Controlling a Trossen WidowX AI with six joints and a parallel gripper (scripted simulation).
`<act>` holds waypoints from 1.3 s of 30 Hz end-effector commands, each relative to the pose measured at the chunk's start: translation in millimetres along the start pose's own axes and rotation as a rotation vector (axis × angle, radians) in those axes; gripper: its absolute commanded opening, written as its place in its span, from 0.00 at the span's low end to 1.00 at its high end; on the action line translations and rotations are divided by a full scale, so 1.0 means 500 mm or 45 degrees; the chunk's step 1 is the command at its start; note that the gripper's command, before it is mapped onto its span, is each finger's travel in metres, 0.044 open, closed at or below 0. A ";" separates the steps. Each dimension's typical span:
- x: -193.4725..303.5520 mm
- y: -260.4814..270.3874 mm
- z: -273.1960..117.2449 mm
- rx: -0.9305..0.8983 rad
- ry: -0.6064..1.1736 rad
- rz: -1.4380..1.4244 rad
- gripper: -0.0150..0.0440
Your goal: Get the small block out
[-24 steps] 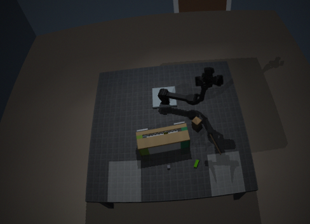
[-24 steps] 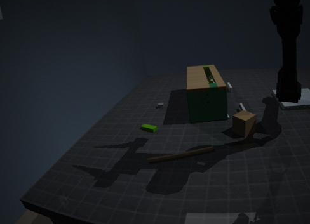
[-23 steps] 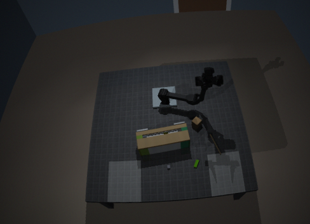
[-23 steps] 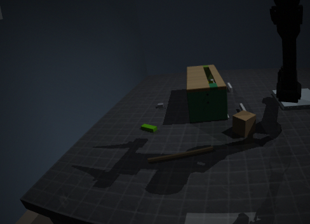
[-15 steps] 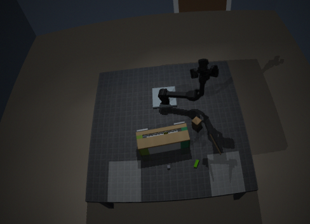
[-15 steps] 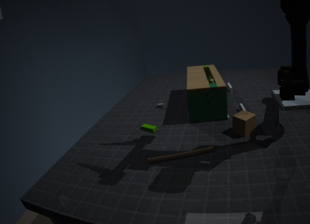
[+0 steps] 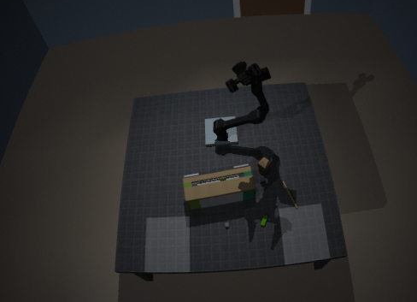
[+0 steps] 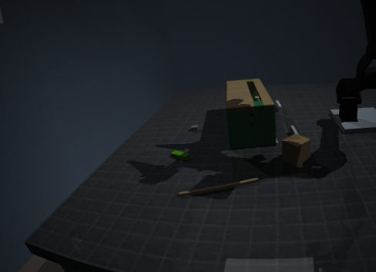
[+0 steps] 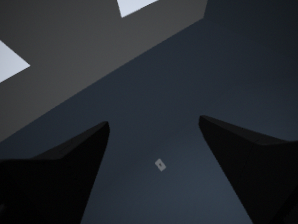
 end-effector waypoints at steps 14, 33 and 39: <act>-0.090 -0.411 0.169 0.683 0.333 0.661 0.93; 0.279 -0.700 0.200 1.515 1.369 0.793 0.93; 0.448 -0.722 0.136 1.802 1.890 0.662 0.93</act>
Point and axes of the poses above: the point midway between the two fingers, 35 mm back from their tips, its own z axis out along the fingers, its own y axis across the jaws, x = y × z, the point moved 7 cm from there along -z, back along the fingers, and after that the axes turned 7 degrees about -z, right-handed, at the moved point
